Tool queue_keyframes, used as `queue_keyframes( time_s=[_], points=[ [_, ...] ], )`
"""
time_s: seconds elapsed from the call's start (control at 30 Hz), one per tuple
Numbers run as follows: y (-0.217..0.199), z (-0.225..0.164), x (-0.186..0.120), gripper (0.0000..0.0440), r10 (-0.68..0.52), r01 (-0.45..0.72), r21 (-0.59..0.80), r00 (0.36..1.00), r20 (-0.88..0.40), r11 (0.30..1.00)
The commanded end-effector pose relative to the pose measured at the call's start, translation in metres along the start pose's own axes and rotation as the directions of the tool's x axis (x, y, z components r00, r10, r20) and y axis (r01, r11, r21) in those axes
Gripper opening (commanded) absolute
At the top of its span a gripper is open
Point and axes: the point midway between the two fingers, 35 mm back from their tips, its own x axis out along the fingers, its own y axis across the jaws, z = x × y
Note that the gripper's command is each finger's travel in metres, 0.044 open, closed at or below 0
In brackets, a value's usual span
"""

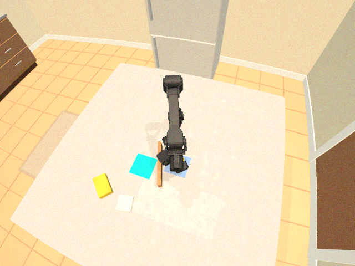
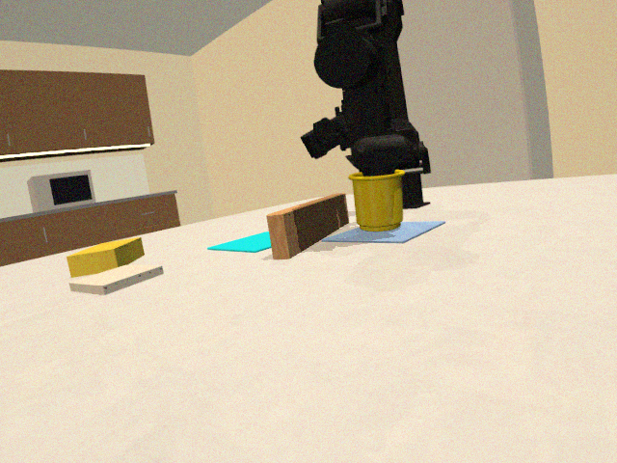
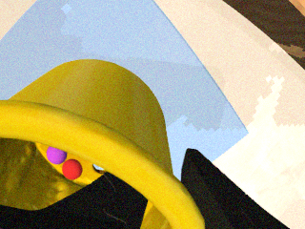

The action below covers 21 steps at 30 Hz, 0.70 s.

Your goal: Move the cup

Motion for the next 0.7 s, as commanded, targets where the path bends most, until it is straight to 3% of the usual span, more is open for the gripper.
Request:
queue_keyframes(
  time_s=[0.0,0.67],
  points=[
    [0.0,0.005,-0.009,0.0026,0.024,-0.024,0.013,1.0,0.011,1.0],
    [-0.006,0.034,-0.062,0.0022,0.143,-0.149,0.166,0.989,0.048,0.975]
  ],
)
